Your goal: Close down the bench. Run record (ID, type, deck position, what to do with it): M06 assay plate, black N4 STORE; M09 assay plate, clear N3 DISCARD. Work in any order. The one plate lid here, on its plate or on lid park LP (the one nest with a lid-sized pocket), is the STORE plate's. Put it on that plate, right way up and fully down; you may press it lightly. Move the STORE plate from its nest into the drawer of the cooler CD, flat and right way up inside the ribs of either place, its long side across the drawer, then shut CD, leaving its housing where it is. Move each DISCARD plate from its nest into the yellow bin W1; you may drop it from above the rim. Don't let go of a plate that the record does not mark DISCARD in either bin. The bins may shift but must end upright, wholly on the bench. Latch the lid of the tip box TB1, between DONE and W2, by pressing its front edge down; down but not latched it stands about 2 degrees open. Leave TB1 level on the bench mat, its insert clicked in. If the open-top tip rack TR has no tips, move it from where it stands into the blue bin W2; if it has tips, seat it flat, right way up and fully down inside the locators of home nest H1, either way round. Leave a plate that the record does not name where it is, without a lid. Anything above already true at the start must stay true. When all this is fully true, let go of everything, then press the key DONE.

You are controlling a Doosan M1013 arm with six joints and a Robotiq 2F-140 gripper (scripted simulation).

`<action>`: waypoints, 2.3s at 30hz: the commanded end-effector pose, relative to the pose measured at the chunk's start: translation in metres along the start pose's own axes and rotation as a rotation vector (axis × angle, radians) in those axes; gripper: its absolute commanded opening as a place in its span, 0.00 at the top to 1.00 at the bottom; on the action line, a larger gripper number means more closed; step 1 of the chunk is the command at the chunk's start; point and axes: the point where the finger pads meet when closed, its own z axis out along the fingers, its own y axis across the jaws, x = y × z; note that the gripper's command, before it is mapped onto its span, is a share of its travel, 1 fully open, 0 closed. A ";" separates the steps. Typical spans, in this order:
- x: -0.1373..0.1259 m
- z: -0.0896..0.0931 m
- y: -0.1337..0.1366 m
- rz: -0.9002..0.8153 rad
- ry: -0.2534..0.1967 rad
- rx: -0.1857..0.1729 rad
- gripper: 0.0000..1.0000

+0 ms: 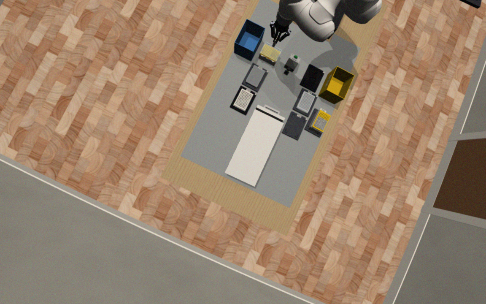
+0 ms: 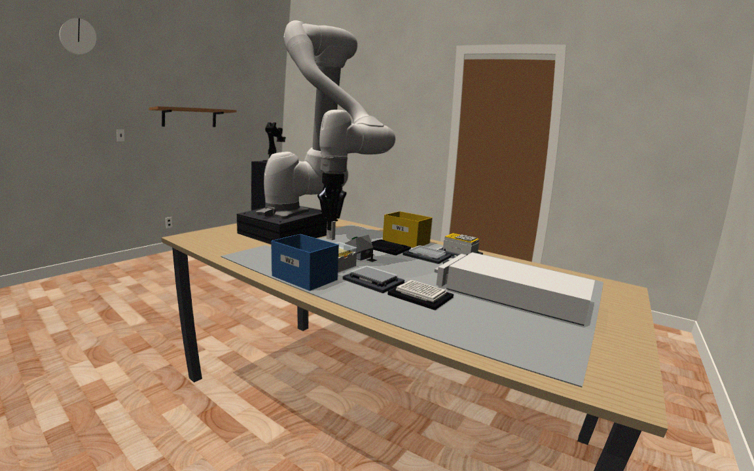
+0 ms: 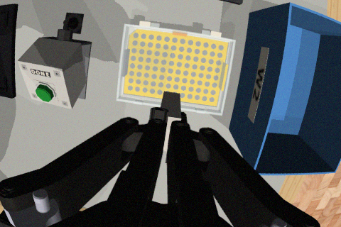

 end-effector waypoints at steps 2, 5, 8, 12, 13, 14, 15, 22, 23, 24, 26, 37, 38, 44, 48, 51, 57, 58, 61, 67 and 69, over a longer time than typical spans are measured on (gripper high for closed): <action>0.000 0.006 0.000 0.000 0.000 0.000 1.00; 0.000 0.010 0.000 0.000 0.000 0.000 1.00; 0.000 0.014 0.000 0.000 0.000 0.000 1.00; 0.000 0.019 0.000 0.000 0.000 0.000 1.00; 0.000 0.019 0.000 0.000 0.000 0.000 1.00; 0.000 0.019 0.000 0.000 0.000 0.000 1.00; 0.000 0.021 0.000 0.000 0.000 0.000 1.00; 0.000 0.023 0.000 0.000 0.000 0.000 1.00; 0.000 0.023 0.000 0.000 0.000 0.000 1.00; 0.000 0.023 0.000 0.000 0.000 0.000 1.00; 0.000 0.023 0.000 0.000 0.000 0.000 1.00; 0.000 0.026 0.000 0.000 0.000 0.000 1.00; 0.000 0.027 0.000 0.000 0.000 0.000 1.00; 0.000 0.028 0.000 0.000 0.000 0.000 1.00; 0.000 0.028 0.000 0.000 0.000 0.000 1.00; 0.000 0.028 0.000 0.000 0.000 0.000 1.00; 0.000 0.028 0.000 0.000 0.000 0.000 1.00; 0.000 0.026 0.000 0.000 0.000 0.000 1.00; 0.000 0.020 0.000 0.000 0.000 0.000 1.00; 0.000 0.012 0.000 0.000 0.000 0.000 1.00; 0.000 0.008 0.000 0.000 0.000 0.000 1.00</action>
